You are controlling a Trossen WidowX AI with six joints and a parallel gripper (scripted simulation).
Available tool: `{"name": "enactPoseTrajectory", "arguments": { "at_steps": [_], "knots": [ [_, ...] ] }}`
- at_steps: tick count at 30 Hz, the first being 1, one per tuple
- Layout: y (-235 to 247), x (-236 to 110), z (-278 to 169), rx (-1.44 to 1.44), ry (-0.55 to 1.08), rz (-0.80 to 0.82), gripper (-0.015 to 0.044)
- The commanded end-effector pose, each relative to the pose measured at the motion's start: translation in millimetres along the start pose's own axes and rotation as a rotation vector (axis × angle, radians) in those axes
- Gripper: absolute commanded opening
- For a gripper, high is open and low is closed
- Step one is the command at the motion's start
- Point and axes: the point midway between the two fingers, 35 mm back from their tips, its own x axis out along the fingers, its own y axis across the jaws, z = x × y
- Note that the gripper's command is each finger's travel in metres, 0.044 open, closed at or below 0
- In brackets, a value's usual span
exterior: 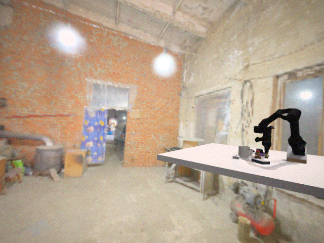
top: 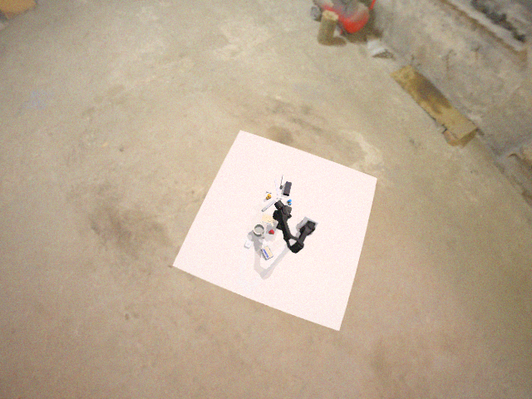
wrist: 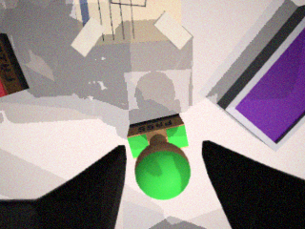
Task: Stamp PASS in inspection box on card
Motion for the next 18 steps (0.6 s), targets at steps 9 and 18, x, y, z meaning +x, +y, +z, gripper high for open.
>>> {"name": "enactPoseTrajectory", "arguments": {
  "at_steps": [9,18],
  "knots": [
    [2.4,15.4,-3.2,0.005,0.002,0.010,0.0228],
    [1.7,13.3,-2.0,0.000,0.002,0.006,0.0174]
  ]
}}
